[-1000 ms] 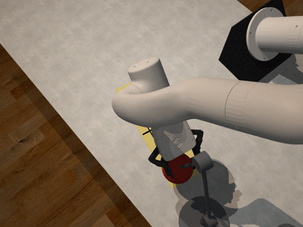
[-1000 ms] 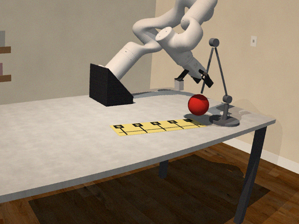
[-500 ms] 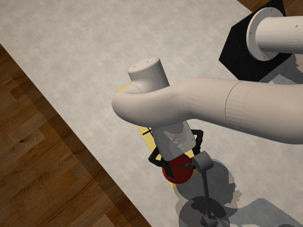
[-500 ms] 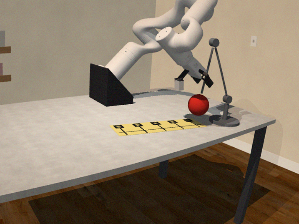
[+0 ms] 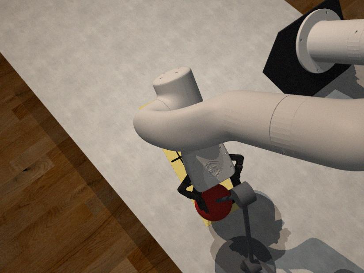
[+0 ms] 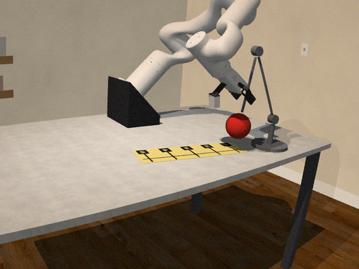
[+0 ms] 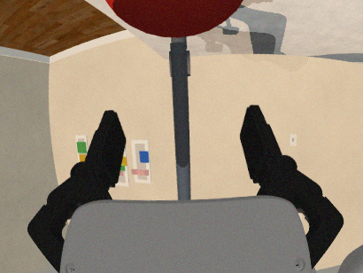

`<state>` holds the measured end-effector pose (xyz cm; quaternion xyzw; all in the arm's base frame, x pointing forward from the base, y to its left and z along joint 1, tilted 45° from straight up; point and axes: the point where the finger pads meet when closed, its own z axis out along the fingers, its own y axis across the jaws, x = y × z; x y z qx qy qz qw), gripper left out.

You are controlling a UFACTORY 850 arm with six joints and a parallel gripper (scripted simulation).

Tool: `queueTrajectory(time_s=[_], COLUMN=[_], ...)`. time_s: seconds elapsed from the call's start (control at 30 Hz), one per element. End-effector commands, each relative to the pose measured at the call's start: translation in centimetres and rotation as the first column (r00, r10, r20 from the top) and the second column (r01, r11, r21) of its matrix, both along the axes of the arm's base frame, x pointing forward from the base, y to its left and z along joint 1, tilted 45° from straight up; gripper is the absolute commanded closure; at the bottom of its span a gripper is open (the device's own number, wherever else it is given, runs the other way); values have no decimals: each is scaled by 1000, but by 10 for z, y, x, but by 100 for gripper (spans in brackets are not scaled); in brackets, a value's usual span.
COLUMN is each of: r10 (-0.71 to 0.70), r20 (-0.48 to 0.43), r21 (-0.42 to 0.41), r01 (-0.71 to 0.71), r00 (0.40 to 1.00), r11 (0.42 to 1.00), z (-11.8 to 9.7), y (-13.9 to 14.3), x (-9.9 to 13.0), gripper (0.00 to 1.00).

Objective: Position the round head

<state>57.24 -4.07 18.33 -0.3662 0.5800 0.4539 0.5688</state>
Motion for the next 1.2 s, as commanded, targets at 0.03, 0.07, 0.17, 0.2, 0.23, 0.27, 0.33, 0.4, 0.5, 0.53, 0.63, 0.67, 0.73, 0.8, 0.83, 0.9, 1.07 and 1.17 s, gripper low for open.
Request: queueTrajectory(time_s=[0.03,0.07,0.17,0.2,0.23,0.27,0.33,0.4,0.5,0.53,0.63,0.67,0.73,0.8,0.83,0.9,1.07,1.17], r10=[-1,-1,-1,-1,-1,-1,-1,-1,-1,-2,-2,-2,-2,-2,-2,-2,-2,-3], r20=[2,2,2,2,2,2,2,2,1,1,1,1,1,1,1,1,1,1], r21=[-1,-1,-1,-1,-1,-1,-1,-1,-1,-1,-1,-1,-1,-1,-1,-1,-1,-1], r01=[1,1,1,1,1,1,1,1,1,2,2,2,2,2,2,2,2,3], r00=[1000,1000,1000,1000,1000,1000,1000,1000,1000,1000,1000,1000,1000,1000,1000,1000,1000,1000], r11=[1000,1000,1000,1000,1000,1000,1000,1000,1000,1000,1000,1000,1000,1000,1000,1000,1000,1000], z=[-1,-1,-2,-2,-2,-2,-3,-3,-4,-4,-4,-5,-5,-6,-6,-6,-6,-6], y=[-21,-25,-37,-41,-46,-50,-58,-58,-68,-72,-82,-86,-93,-100,-103,-110,-109,-107], x=[-7,-8,-13,-14,-15,-17,-20,-20,-23,-25,-28,-30,-32,-35,-36,-38,-38,-37], gripper=[0,0,0,0,0,0,0,0,0,0,0,0,0,0,0,0,0,0])
